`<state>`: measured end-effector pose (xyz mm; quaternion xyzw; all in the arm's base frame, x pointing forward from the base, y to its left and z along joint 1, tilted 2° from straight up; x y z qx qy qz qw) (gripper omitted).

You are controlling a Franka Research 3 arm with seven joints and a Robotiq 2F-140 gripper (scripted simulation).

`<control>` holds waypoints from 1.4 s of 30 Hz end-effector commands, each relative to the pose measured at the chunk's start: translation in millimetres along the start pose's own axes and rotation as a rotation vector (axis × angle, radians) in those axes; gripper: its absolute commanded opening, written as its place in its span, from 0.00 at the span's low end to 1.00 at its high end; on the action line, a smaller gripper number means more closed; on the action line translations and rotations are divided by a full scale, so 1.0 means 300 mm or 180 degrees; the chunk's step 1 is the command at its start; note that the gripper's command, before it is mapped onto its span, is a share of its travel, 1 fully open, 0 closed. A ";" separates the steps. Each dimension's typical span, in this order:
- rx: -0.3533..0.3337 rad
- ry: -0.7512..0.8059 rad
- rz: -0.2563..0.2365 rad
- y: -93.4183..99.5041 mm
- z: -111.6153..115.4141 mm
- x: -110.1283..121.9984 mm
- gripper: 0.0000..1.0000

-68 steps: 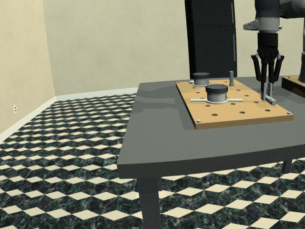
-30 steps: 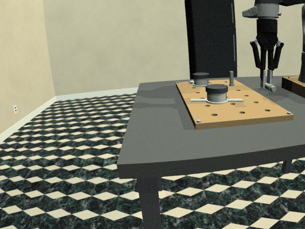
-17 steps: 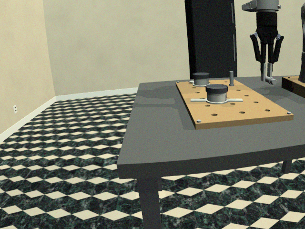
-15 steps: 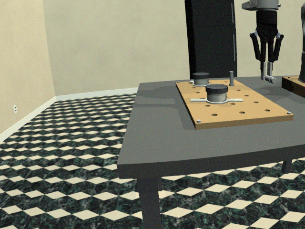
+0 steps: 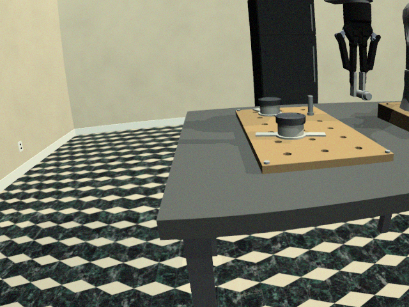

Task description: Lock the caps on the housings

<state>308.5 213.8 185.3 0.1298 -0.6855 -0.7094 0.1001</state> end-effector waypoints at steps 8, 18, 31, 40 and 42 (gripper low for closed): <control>0.0000 0.0021 0.0043 0.070 0.005 0.010 0.10; 0.0000 0.0021 0.0043 0.105 0.005 0.009 0.10; 0.0000 0.0021 0.0043 0.126 0.005 0.009 0.10; 0.0000 0.0021 0.0043 0.127 0.005 0.009 0.10; 0.0000 0.0021 0.0043 0.127 0.005 0.009 0.10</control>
Point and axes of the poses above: the point where the finger pads meet when closed, its own y axis back along the fingers, its own x axis across the jaws, z = x × y, the point moved 6 cm from there along y, back along the fingers, and after that the axes turned 12 degrees about y, right-handed, at the moved point
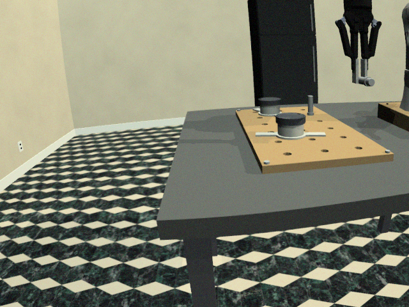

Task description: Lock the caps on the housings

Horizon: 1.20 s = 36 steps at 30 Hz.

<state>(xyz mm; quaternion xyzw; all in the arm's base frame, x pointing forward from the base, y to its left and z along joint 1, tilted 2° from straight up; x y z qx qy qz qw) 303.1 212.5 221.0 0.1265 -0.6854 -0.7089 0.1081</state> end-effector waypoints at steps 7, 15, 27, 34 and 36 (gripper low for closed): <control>0.0007 0.0001 -0.0008 0.007 0.001 -0.006 0.10; 0.0007 0.0001 -0.0008 0.007 0.005 -0.020 0.10; 0.0007 0.0001 -0.0008 0.007 0.017 -0.057 0.10; 0.0007 0.0001 -0.0008 0.007 0.030 -0.095 0.10; 0.0007 0.0001 -0.0008 0.008 0.034 -0.108 0.10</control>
Point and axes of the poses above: the point where the finger pads meet when closed, its own y axis back along the fingers, its own x axis across the jaws, z = x × y, the point moved 6 cm from there along y, back along the fingers, and after that the axes turned 12 degrees about y, right-handed, at the moved point
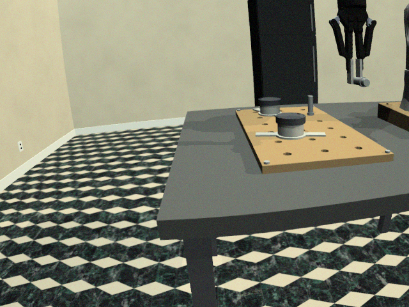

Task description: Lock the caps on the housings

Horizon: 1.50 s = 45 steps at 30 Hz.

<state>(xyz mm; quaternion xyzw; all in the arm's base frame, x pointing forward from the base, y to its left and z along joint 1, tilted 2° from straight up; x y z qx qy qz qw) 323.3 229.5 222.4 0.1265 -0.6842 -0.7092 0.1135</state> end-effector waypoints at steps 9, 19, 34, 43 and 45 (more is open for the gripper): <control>0.0018 -0.0024 -0.0031 0.007 0.018 -0.073 0.10; 0.0018 -0.0023 -0.0031 0.007 0.035 -0.128 0.10; 0.0018 -0.0023 -0.0031 0.008 0.062 -0.210 0.10; 0.0018 -0.0024 -0.0031 0.008 0.069 -0.232 0.10; 0.0018 -0.0023 -0.0031 0.008 0.071 -0.236 0.10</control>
Point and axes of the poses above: the point where the finger pads meet when closed, its own y axis back along the fingers, its own x axis across the jaws, z = x × y, the point moved 6 cm from there along y, back along the fingers, and after that the axes turned 12 degrees about y, right-handed, at the moved point
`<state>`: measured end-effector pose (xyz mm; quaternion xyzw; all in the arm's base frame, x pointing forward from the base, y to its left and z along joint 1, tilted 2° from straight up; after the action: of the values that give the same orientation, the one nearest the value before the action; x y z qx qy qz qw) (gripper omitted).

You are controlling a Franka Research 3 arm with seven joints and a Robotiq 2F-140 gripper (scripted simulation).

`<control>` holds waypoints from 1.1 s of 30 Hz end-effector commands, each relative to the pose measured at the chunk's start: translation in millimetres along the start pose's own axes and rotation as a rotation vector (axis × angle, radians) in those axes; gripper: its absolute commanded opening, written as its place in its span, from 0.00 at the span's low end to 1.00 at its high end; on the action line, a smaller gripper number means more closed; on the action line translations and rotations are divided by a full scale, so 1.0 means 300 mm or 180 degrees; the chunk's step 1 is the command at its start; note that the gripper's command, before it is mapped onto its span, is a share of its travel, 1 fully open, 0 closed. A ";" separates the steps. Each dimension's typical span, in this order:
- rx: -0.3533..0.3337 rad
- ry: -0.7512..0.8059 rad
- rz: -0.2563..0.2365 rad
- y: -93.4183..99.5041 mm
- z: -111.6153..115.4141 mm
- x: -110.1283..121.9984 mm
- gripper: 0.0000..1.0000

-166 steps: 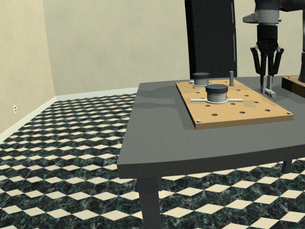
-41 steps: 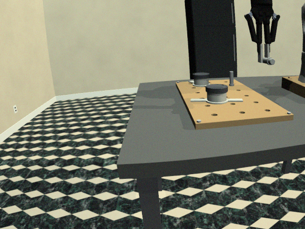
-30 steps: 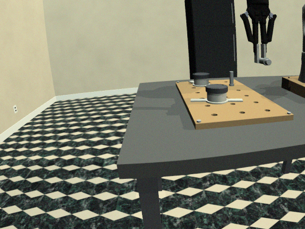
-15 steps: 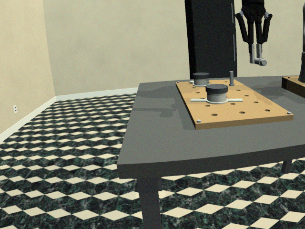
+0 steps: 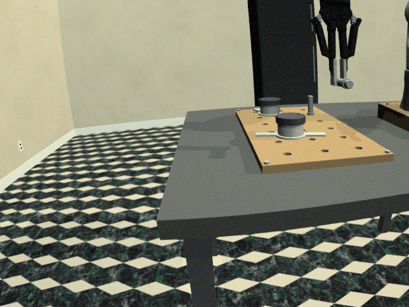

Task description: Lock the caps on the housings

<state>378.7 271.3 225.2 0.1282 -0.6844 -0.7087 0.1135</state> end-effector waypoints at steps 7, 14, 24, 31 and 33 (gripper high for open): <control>0.0014 -0.0031 -0.0024 0.006 0.004 -0.024 0.10; 0.0013 -0.0031 -0.0024 0.006 0.004 -0.026 0.10; 0.0014 0.0030 -0.0024 0.006 0.004 -0.027 0.10; 0.0014 0.0327 -0.0024 0.007 0.004 -0.027 0.10; 0.0015 0.0477 -0.0024 0.007 0.004 -0.027 0.10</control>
<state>382.6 274.9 225.0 0.1448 -0.6822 -0.7045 0.1315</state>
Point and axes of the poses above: the point where the finger pads meet when closed, its own y axis back along the fingers, its own x axis across the jaws, z = x × y, the point moved 6 cm from there along y, back along the fingers, and after that the axes turned 12 degrees about y, right-handed, at the moved point
